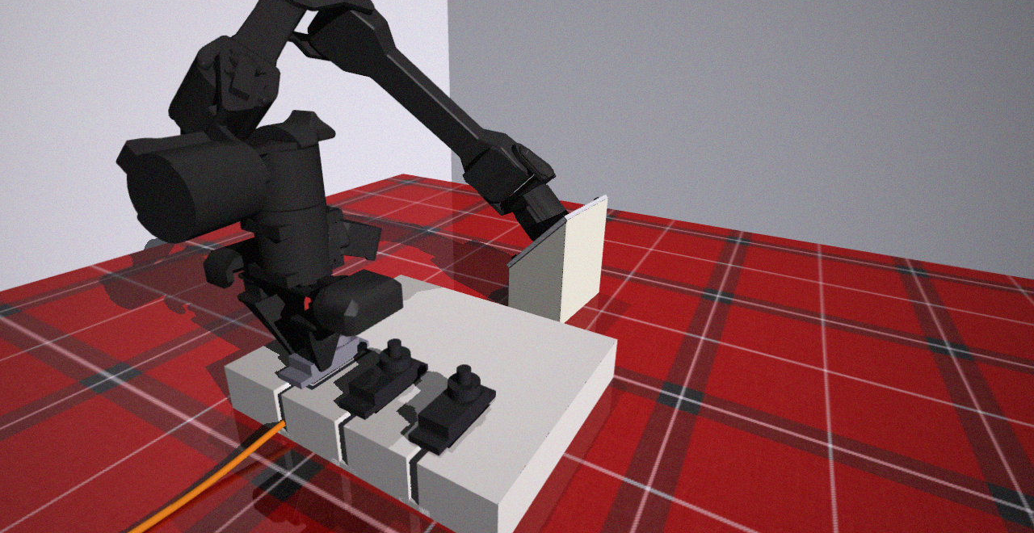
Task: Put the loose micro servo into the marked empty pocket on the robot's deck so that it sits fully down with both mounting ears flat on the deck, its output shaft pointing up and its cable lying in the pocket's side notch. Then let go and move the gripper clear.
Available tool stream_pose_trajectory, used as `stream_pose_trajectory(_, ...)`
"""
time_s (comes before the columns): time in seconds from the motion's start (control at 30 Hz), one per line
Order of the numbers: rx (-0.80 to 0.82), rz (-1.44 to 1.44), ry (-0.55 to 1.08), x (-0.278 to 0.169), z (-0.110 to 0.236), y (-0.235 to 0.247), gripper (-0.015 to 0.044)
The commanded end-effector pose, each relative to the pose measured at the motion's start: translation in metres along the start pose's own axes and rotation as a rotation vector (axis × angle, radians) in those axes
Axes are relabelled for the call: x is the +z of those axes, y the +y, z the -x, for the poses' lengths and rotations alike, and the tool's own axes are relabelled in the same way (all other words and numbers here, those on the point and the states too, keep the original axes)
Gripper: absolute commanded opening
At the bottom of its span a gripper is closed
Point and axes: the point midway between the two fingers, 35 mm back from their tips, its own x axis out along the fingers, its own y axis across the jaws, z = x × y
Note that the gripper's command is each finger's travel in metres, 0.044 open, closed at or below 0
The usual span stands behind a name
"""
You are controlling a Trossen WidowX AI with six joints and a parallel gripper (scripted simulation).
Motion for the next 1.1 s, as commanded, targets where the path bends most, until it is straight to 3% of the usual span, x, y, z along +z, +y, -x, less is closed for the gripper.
stream_pose_trajectory(0.0,0.005,0.008,0.003,0.000,0.000,0.000,0.0079)
stream_pose_trajectory(0.13,0.005,0.008,0.003,0.000,0.000,0.000,0.0184)
stream_pose_trajectory(0.27,0.004,0.008,0.003,0.000,0.007,-0.001,0.0187)
stream_pose_trajectory(0.37,0.003,0.009,0.003,0.002,0.032,0.000,0.0187)
stream_pose_trajectory(0.6,0.003,0.009,0.003,0.003,0.035,-0.001,0.0187)
stream_pose_trajectory(0.73,0.003,0.019,0.005,0.025,0.050,-0.004,0.0292)
stream_pose_trajectory(0.9,-0.002,0.016,0.000,0.089,0.090,-0.004,0.0424)
stream_pose_trajectory(1.07,0.001,0.014,-0.003,0.110,0.099,-0.002,0.0440)
